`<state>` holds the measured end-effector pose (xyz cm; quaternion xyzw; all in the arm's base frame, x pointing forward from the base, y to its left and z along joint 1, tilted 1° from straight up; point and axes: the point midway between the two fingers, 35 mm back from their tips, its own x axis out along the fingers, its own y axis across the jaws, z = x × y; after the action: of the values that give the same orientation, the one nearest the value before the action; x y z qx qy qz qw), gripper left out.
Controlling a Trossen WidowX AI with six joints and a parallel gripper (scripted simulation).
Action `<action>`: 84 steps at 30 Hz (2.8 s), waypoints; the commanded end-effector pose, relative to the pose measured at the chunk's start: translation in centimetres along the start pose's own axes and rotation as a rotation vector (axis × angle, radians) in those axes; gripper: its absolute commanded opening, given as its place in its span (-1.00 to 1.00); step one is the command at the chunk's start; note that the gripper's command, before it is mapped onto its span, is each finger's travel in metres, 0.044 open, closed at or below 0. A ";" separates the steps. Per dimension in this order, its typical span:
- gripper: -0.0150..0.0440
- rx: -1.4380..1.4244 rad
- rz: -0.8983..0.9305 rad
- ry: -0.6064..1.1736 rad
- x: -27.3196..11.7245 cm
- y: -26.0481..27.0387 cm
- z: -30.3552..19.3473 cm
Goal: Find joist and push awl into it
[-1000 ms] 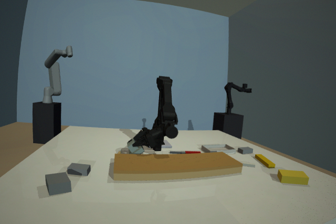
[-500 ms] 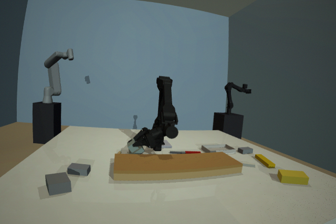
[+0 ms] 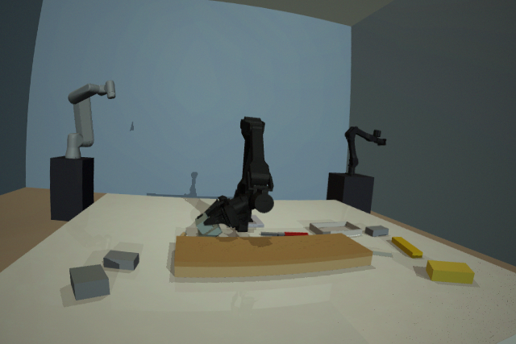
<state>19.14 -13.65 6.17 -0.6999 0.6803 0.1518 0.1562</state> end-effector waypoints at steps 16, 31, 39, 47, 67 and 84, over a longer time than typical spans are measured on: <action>1.00 0.000 0.000 0.001 0.0 0.0 0.0; 1.00 0.000 -0.001 -0.002 -0.4 0.0 0.1; 1.00 0.000 -0.001 -0.005 -1.0 -0.1 0.1; 1.00 0.000 -0.001 -0.006 -1.7 -0.1 0.2; 1.00 -0.003 -0.002 0.001 -5.3 0.0 -6.9; 1.00 1.333 0.391 -0.127 -3.0 0.5 -4.5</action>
<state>18.93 -12.47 12.66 -0.5388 0.7332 -0.0433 0.4127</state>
